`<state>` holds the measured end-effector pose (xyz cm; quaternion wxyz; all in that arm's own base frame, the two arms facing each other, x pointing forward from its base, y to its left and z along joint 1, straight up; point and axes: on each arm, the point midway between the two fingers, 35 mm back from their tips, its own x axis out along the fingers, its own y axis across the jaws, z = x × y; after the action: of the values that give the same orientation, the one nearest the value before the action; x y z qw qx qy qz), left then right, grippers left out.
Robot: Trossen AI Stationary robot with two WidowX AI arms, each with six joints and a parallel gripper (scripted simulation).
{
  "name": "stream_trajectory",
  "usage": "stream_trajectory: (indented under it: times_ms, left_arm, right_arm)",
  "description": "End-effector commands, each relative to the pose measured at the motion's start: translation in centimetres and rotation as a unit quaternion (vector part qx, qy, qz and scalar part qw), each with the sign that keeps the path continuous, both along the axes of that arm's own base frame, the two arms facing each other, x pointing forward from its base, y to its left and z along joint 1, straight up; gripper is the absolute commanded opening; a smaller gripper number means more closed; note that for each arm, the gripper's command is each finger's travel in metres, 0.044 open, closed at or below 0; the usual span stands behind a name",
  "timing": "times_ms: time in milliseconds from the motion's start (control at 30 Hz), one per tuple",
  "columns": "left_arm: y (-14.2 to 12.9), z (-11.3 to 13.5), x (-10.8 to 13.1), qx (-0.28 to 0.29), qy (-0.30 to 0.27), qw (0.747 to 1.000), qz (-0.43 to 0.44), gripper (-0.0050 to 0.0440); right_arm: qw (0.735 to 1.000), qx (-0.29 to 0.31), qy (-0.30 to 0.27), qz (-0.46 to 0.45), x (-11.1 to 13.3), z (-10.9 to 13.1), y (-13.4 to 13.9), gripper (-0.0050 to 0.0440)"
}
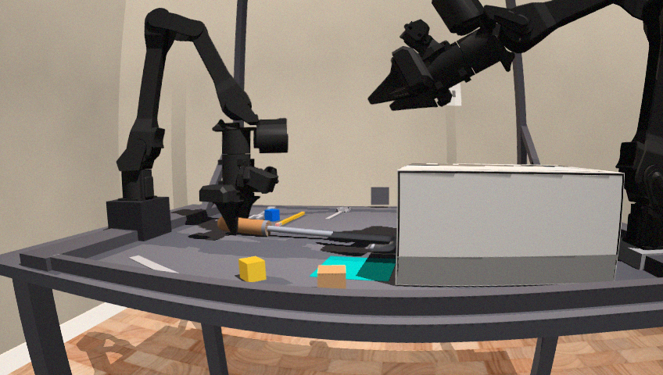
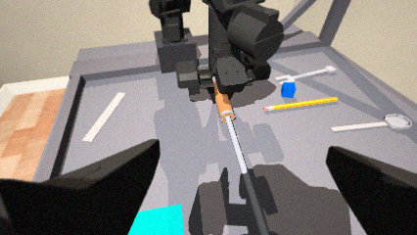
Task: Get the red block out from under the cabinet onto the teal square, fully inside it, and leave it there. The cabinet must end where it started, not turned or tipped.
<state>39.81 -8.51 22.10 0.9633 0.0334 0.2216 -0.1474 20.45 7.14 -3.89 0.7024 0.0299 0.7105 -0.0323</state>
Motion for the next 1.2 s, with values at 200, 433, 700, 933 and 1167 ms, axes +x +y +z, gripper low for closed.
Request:
stream_trajectory:
  times_ms: [200,433,700,933,1167]
  left_arm:
    - [0.0,1.3,0.1,-0.002,-0.017,1.000,-0.001,0.0440]
    - [0.0,1.3,0.1,-0.002,-0.017,1.000,-0.001,0.0440]
    - [0.0,1.3,0.1,-0.002,-0.017,1.000,-0.001,0.0440]
    - [0.0,1.3,0.1,-0.002,-0.017,1.000,-0.001,0.0440]
    - [0.0,1.3,0.1,-0.002,-0.017,1.000,-0.001,0.0440]
  right_arm:
    - [1.000,0.003,-0.014,0.001,2.0,0.7,0.2,0.0109]
    - [1.000,0.003,-0.014,0.001,3.3,0.9,0.1,0.0109]
    - [1.000,0.003,-0.015,0.001,6.1,1.3,-0.1,0.0109]
    - [1.000,0.003,-0.016,0.001,8.9,1.5,-0.5,0.0109]
    - [1.000,0.003,-0.016,0.001,11.4,1.7,-0.7,0.0109]
